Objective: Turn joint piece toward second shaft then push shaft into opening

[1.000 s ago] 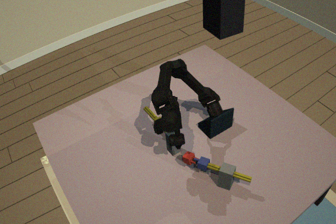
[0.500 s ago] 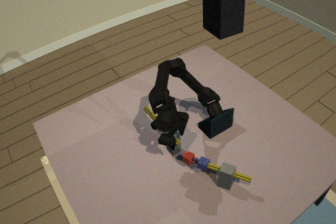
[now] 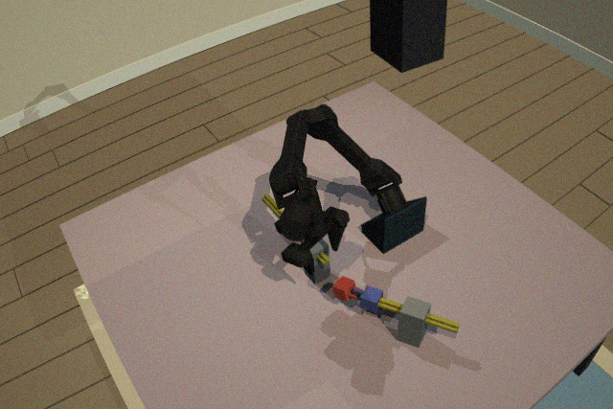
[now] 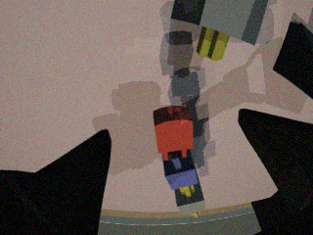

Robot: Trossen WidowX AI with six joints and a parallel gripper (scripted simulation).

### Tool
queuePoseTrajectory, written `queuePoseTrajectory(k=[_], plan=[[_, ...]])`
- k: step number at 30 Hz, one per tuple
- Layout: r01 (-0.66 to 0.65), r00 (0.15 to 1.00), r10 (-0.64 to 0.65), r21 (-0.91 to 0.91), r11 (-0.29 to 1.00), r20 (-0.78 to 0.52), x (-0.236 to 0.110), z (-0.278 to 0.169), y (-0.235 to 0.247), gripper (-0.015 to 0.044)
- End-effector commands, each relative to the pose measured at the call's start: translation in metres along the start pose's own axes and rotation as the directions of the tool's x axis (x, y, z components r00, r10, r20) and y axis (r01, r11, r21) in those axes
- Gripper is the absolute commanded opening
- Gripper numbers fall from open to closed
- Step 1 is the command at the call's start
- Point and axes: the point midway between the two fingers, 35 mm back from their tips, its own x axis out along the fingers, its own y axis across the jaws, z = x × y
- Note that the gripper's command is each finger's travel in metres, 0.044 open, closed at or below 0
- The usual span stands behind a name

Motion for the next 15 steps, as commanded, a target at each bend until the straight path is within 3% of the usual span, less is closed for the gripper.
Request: queuePoseTrajectory(k=[1, 15], plan=[[0.012, 1.000, -0.012, 0.004, 1.000, 0.002, 0.017, 0.004, -0.001, 0.0440], [0.013, 1.000, -0.013, 0.005, 1.000, 0.005, 0.075, 0.017, -0.004, 0.0440]])
